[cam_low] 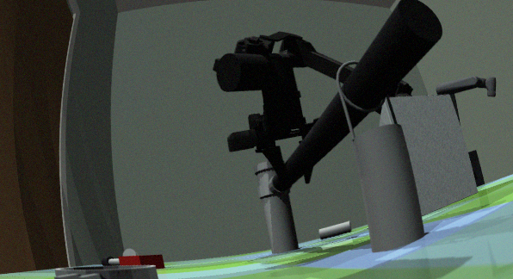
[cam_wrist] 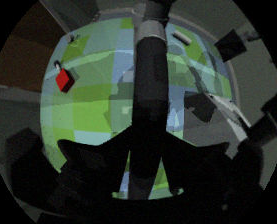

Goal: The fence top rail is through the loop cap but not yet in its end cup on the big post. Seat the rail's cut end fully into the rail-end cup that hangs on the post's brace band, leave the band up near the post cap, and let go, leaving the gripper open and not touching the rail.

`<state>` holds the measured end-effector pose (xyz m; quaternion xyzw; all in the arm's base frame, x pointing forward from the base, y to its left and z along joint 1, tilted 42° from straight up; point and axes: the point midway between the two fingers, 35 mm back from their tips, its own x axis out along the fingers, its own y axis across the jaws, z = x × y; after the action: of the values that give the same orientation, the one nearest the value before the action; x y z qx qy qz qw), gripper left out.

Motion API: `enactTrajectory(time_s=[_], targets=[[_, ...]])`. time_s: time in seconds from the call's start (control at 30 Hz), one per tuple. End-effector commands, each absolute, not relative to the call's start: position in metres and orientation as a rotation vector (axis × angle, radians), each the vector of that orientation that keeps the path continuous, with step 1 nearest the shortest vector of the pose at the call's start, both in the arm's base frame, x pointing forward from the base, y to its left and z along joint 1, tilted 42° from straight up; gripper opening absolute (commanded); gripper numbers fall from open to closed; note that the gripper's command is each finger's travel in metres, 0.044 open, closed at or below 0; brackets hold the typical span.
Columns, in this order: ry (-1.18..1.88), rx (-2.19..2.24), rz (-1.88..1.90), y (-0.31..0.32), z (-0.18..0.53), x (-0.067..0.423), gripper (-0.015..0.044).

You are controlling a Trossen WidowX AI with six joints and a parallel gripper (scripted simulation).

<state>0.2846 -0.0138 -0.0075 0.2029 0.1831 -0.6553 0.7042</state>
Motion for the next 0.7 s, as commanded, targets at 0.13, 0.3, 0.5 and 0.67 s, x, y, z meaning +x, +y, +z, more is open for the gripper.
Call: enactTrajectory(time_s=[0.13, 0.3, 0.5, 0.67], targets=[[0.406, 0.453, -1.457, -0.013, -0.008, 0.285, 0.0157], [0.407, 0.453, -1.456, -0.011, -0.008, 0.285, 0.0289], [0.413, 0.456, -1.454, 0.012, -0.008, 0.284, 0.0440], [0.412, 0.455, -1.456, 0.036, -0.006, 0.281, 0.0440]])
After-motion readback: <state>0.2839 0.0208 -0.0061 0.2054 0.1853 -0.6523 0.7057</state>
